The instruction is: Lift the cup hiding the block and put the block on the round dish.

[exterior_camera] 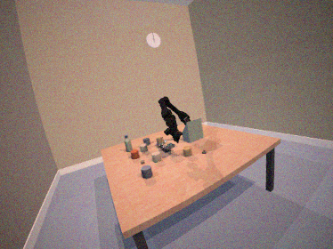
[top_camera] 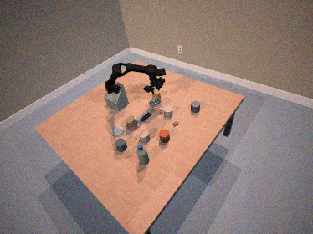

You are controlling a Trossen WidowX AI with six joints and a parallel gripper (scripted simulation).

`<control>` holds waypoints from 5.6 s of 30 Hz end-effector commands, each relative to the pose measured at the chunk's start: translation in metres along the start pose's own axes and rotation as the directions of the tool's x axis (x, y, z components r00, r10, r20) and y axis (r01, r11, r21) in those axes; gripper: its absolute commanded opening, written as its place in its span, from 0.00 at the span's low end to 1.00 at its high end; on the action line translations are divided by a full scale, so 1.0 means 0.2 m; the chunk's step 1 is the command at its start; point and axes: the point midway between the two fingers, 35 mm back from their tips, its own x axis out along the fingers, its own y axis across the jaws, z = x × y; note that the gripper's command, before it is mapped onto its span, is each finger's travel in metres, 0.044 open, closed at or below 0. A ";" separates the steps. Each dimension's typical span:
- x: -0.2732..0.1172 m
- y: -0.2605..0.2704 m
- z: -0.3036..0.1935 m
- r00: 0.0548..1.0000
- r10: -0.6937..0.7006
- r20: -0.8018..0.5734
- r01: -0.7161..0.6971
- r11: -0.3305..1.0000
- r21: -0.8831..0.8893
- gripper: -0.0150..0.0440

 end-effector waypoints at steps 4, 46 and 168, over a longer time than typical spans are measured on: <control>-0.02 -0.05 0.04 1.000 -0.010 0.001 0.010 0.975 0.223 0.69; -0.01 -0.30 0.20 0.999 -0.048 -0.007 0.021 0.288 0.957 0.69; 0.01 -1.87 0.36 0.998 0.042 0.053 -0.063 0.308 0.949 0.25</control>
